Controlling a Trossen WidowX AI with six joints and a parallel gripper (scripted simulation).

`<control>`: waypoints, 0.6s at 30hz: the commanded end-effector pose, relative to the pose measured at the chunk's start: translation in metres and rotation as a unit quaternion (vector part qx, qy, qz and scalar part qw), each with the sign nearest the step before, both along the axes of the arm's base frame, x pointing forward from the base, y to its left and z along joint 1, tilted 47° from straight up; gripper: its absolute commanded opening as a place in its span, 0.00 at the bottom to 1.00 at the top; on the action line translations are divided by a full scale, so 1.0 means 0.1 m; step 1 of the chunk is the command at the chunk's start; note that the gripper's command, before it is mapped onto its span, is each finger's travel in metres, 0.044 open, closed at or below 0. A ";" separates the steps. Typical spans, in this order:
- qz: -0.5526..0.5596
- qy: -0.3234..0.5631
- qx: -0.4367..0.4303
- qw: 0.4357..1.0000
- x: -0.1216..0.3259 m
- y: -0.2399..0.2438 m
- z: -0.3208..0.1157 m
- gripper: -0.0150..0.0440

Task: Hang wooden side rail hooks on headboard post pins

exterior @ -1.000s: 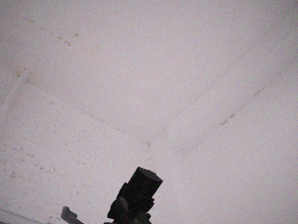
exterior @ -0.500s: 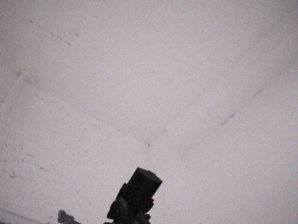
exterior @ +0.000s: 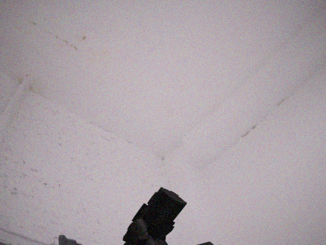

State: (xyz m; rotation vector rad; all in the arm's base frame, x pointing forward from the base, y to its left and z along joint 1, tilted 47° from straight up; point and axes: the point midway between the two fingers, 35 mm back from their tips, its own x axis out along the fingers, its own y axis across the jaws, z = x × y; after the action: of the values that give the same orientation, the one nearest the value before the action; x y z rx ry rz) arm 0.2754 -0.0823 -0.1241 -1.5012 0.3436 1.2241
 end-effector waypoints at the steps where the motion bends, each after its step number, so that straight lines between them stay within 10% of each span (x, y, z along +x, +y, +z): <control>1: -0.183 0.094 0.049 0.977 -0.01 0.02 -0.02 1.00; 18: -0.638 0.213 0.172 0.719 0.06 0.03 0.00 1.00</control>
State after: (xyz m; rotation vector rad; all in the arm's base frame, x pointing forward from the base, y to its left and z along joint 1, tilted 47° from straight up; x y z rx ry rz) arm 0.2819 -0.0806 -0.1273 -0.8634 0.8762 0.8593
